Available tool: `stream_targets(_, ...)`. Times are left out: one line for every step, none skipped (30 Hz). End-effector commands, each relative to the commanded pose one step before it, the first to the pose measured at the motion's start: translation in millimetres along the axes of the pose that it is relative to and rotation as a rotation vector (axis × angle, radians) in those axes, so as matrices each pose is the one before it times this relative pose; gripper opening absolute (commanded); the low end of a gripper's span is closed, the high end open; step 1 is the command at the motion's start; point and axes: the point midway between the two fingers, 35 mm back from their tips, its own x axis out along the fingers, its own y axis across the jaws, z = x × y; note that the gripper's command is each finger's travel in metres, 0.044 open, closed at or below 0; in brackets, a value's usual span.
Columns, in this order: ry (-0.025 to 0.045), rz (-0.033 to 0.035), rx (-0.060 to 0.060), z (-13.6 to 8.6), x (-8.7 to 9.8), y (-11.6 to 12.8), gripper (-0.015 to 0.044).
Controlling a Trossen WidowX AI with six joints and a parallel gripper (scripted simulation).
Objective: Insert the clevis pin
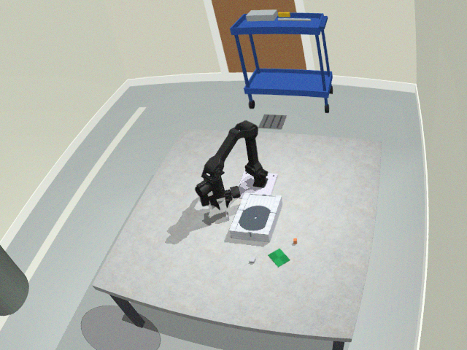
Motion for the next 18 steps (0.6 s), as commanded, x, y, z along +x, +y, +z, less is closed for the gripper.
stream_targets(-0.00204,-0.01441,0.0058,0.16,11.34,-2.15,0.0160)
stream_targets(0.00001,-0.00002,0.0000,-0.01,1.66,-0.09,0.0160)
stream_targets(0.00001,-0.00002,0.0000,-0.01,1.66,-0.10,0.0160)
stream_targets(0.00001,-0.00002,0.0000,-0.02,1.67,-0.10,0.0160)
stream_targets(0.00001,-0.00002,0.0000,-0.02,1.67,-0.10,0.0160)
stream_targets(0.00001,-0.00002,0.0000,-0.02,1.67,-0.11,0.0160)
stream_targets(0.00001,-0.00002,0.0000,-0.02,1.67,-0.11,0.0160)
stream_targets(0.00001,-0.00002,0.0000,-0.02,1.67,-0.11,0.0160)
stream_targets(0.00001,-0.00002,0.0000,-0.02,1.67,-0.12,0.0160)
stream_targets(0.00001,-0.00002,0.0000,-0.03,1.67,-0.12,0.0160)
stream_targets(0.00001,-0.00002,0.0000,-0.03,1.67,-0.12,0.0160)
stream_targets(0.00001,-0.00002,0.0000,-0.03,1.67,-0.13,0.0160)
stream_targets(0.00001,-0.00002,0.0000,-0.03,1.67,-0.13,0.0160)
stream_targets(0.00001,-0.00002,0.0000,-0.04,1.67,-0.13,0.0160)
stream_targets(0.00001,-0.00002,0.0000,-0.04,1.67,-0.14,0.0160)
stream_targets(0.00001,-0.00002,0.0000,-0.05,1.67,-0.14,0.0160)
stream_targets(0.00001,-0.00002,0.0000,-0.06,1.67,-0.16,0.0160)
stream_targets(0.00001,-0.00003,0.0000,-0.07,1.67,-0.17,0.0160)
